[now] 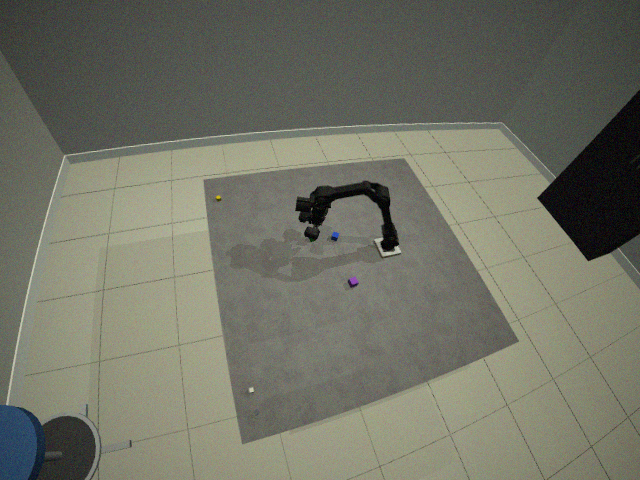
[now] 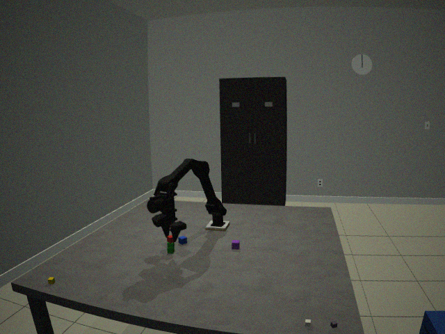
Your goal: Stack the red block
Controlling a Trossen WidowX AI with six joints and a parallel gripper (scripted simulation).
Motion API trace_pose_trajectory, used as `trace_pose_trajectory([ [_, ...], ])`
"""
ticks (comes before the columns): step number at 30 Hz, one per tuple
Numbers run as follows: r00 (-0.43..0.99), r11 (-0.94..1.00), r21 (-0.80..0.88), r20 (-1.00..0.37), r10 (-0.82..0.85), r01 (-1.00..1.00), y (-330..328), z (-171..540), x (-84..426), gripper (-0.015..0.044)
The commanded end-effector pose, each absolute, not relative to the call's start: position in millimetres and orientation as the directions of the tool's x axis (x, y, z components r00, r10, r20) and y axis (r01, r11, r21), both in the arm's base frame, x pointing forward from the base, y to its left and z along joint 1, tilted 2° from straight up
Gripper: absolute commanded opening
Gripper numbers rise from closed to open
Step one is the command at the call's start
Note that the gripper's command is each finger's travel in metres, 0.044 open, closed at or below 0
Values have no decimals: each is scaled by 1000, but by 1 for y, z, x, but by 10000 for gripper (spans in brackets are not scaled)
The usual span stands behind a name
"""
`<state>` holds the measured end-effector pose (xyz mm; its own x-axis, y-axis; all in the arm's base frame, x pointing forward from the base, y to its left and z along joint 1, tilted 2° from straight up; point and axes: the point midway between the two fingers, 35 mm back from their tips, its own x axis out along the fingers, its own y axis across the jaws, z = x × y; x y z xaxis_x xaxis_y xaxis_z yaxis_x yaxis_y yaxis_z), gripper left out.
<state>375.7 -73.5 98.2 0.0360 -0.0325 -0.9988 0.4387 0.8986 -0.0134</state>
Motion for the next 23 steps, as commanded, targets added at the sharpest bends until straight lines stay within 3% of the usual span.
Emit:
trace_pose_trajectory([
  [1, 35, 899, -14, -999, -33, 439, -74, 97, 375, 394],
  [3, 35, 899, -14, -999, -33, 439, -74, 97, 375, 440],
  [23, 35, 899, -14, -999, -33, 439, -74, 97, 375, 440],
])
